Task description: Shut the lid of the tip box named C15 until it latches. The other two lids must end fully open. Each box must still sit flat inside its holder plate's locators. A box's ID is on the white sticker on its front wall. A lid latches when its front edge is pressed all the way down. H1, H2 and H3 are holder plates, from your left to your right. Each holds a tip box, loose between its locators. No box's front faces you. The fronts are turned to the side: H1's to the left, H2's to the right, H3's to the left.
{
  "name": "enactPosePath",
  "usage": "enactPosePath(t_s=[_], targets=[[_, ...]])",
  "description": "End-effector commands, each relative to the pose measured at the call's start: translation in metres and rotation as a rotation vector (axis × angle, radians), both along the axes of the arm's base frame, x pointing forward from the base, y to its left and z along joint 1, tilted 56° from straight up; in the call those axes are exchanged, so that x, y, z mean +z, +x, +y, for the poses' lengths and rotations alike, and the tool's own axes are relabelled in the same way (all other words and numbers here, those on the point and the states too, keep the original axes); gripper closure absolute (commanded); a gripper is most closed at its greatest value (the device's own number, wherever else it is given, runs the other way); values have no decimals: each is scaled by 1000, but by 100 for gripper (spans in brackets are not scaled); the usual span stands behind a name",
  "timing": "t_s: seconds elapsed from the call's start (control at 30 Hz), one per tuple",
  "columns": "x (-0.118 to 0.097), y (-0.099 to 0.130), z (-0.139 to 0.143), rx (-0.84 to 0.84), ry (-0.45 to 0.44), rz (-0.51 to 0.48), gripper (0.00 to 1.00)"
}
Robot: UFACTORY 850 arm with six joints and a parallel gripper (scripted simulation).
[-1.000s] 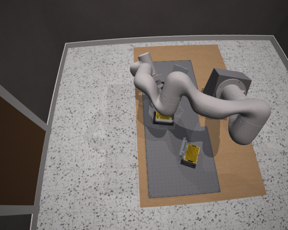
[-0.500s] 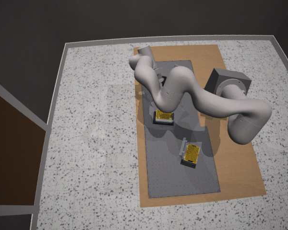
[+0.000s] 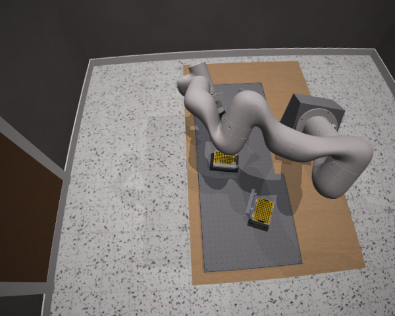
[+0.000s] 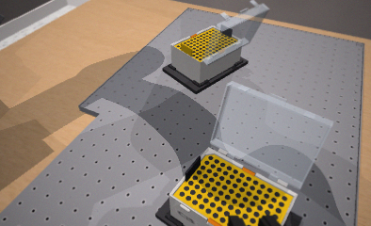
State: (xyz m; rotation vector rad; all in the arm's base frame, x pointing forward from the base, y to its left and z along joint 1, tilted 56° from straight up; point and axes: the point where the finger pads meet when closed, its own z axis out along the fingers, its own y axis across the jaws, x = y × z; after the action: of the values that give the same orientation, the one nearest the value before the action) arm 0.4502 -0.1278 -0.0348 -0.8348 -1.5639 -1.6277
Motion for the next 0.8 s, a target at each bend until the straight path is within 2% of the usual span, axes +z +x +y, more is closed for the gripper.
enactPosePath(t_s=[0.0,0.2,0.47,0.67,0.77], targets=[[0,0,-1,-1,-1,-1,100],[0,0,-1,-1,-1,-1,100],[34,3,21,148,-96,-200,100],[59,6,37,152,-99,-206,100],[63,6,40,152,-99,-206,100]])
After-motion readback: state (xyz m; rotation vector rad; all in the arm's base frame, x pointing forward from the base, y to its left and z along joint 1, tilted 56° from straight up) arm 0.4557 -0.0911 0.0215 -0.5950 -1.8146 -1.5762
